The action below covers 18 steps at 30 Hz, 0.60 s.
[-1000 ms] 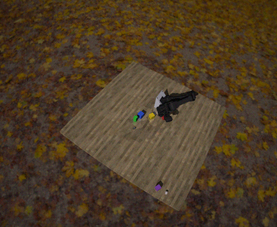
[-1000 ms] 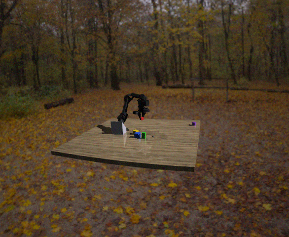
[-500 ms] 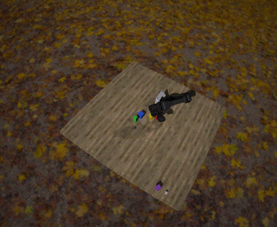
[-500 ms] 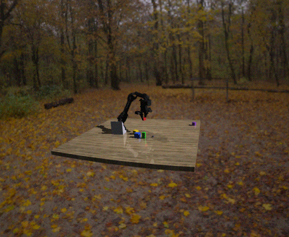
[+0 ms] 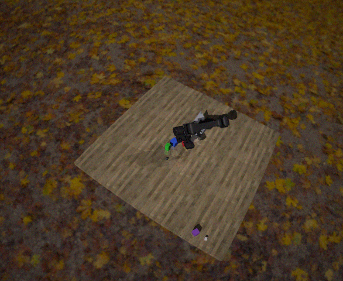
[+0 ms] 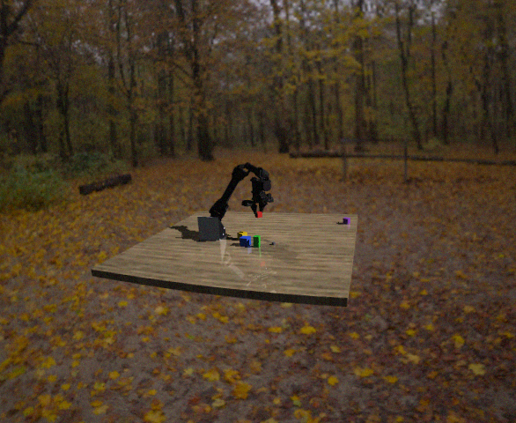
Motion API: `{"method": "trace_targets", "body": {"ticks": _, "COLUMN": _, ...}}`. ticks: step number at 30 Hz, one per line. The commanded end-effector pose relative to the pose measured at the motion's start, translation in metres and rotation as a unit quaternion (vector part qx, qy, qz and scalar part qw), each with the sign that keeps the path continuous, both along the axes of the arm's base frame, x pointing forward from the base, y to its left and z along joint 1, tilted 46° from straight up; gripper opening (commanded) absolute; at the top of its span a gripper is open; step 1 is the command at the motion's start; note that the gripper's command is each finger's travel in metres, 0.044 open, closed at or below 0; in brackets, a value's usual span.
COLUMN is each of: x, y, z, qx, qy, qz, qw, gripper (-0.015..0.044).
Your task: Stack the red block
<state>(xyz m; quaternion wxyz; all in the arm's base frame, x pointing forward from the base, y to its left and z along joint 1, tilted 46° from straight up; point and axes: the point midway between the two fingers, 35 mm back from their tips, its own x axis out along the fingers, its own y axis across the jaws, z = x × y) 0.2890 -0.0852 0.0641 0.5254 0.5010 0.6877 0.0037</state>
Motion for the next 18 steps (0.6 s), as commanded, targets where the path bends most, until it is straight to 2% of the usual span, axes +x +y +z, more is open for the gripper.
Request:
{"method": "trace_targets", "body": {"ticks": 1, "x": 0.006, "y": -0.015, "z": -0.016, "qx": -0.002, "qy": -0.002, "qz": 0.003, "qw": 1.0, "gripper": 0.0}}
{"method": "trace_targets", "body": {"ticks": 18, "x": 0.015, "y": -0.066, "z": -0.083, "qx": 0.002, "qy": -0.007, "qz": 0.009, "qw": 1.0, "gripper": 0.0}}
